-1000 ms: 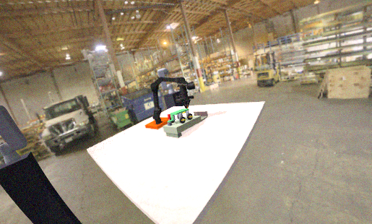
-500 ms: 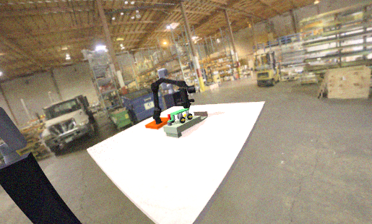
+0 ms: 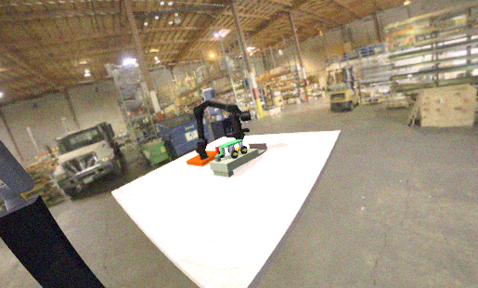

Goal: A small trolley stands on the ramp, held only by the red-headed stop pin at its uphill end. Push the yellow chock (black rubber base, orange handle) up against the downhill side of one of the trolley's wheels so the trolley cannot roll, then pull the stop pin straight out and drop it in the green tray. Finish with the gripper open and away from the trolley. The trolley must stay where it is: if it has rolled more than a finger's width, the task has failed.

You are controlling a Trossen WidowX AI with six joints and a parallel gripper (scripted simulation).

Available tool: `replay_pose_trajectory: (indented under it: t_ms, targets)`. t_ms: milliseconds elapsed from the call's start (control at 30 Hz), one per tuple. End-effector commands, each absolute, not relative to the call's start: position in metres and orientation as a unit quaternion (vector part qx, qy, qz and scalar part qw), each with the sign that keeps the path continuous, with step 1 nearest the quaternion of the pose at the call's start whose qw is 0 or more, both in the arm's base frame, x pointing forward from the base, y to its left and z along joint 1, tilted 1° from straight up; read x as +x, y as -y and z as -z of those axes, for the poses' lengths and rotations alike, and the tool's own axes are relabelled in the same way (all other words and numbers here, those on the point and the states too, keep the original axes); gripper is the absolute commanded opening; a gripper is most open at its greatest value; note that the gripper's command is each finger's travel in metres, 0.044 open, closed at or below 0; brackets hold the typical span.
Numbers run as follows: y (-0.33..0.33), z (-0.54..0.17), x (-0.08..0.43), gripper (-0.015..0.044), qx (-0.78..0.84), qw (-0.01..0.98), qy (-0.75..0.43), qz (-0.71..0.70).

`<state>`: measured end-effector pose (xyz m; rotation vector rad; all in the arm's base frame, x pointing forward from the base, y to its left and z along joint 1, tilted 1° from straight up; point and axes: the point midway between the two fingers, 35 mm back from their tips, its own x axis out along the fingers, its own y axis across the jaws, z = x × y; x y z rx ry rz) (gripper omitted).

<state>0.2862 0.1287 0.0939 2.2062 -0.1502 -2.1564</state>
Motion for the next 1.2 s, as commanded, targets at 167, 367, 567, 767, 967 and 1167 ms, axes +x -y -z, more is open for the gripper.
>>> replay_pose_trajectory:
  t_ms: [167,367,567,767,967,1167]
  targets:
    - [-0.119,-0.096,0.286,0.0,0.713,0.03,0.05,0.699]
    - [-0.114,-0.097,0.287,0.0,0.713,0.03,0.051,0.699]
    - [-0.109,-0.098,0.288,0.0,0.713,0.03,0.051,0.699]
    - [-0.104,-0.1,0.288,0.0,0.713,0.03,0.051,0.699]
    - [-0.108,-0.1,0.289,0.0,0.714,0.027,0.049,0.698]
    - [-0.108,-0.1,0.289,0.0053,0.714,0.027,0.049,0.698]
